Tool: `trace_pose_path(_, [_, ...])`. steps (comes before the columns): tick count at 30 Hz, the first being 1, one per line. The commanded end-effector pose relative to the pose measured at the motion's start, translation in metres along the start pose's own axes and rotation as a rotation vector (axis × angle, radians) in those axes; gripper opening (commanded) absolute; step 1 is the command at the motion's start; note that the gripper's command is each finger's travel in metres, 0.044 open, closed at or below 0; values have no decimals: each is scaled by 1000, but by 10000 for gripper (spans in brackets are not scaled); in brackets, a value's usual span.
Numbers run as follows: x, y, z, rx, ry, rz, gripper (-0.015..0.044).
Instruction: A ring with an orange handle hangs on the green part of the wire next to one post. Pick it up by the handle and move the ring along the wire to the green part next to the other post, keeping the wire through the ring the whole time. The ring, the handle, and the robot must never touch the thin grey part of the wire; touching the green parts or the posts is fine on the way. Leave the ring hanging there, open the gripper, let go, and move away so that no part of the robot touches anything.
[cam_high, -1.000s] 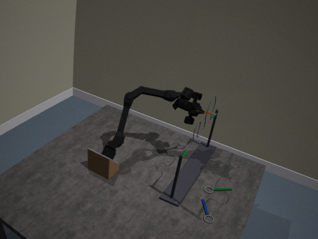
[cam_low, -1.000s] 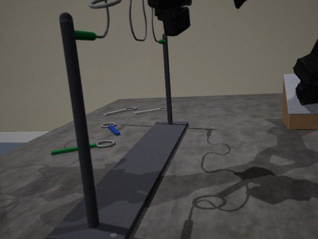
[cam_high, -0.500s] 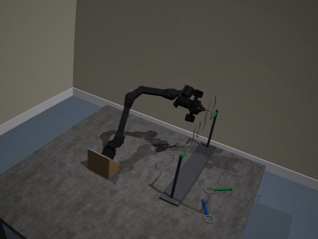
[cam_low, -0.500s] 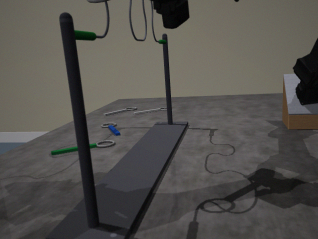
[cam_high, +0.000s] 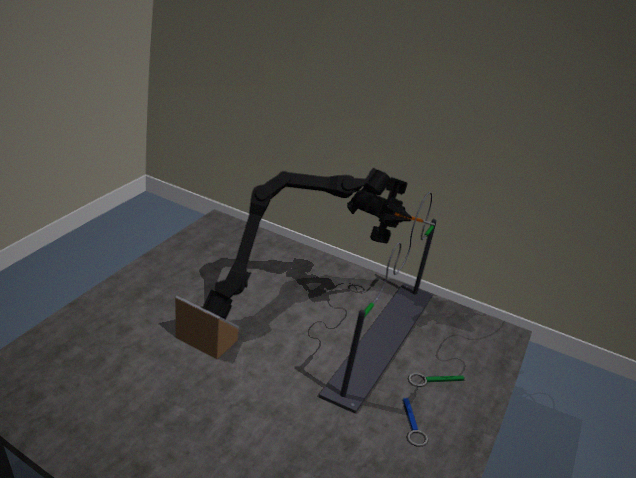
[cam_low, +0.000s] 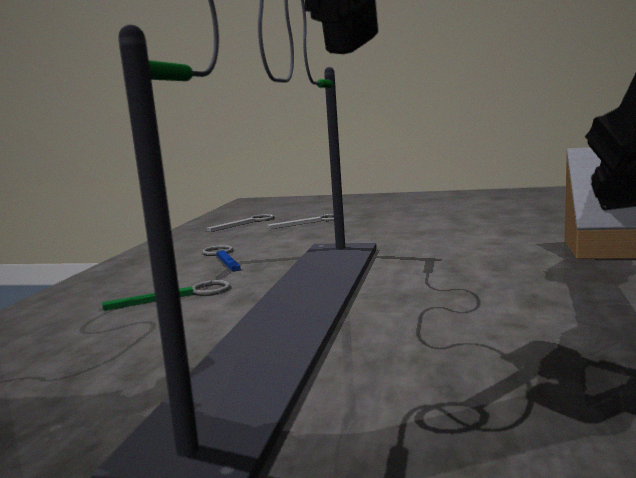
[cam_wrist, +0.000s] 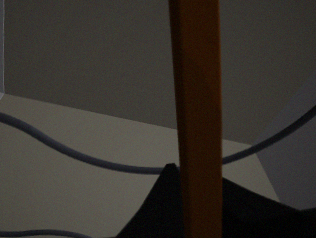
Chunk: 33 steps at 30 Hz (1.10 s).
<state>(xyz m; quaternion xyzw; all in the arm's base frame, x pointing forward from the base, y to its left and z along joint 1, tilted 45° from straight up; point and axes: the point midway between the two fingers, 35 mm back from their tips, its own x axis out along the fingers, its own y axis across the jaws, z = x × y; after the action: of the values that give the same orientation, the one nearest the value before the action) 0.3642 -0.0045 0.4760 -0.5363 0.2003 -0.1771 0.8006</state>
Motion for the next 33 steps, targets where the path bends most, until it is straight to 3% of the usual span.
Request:
trace_pose_path(1, [-1,-4,1,26,-5,2,-150])
trace_pose_path(33, [-2,3,2,227,-2,102,-150])
